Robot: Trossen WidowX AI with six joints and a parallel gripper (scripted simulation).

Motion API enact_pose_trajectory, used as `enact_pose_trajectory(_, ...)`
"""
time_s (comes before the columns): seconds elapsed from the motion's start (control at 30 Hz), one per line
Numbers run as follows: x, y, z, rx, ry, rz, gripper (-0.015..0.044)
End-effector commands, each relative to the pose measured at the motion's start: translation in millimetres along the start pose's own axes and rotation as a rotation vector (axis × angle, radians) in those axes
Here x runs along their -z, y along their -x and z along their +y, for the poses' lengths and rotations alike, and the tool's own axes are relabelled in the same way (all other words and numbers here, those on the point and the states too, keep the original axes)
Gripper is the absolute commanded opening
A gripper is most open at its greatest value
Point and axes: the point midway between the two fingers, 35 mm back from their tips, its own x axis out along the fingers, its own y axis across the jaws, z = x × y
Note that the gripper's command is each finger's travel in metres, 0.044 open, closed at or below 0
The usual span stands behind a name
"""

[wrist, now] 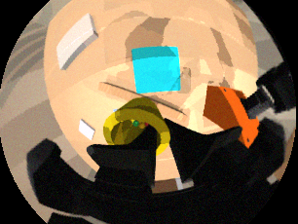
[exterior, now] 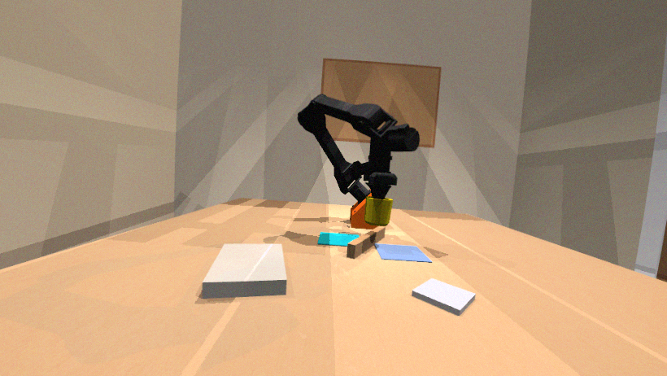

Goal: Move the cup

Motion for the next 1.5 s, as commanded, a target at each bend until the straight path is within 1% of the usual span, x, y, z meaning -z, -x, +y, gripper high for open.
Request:
enact_pose_trajectory(0.0, -8.4, -0.2, -4.0, 0.000, 0.005, -0.006, 0.0000)
enact_pose_trajectory(1.47, -79.6, 1.8, -39.2, 0.002, 0.007, -0.008, 0.0000)
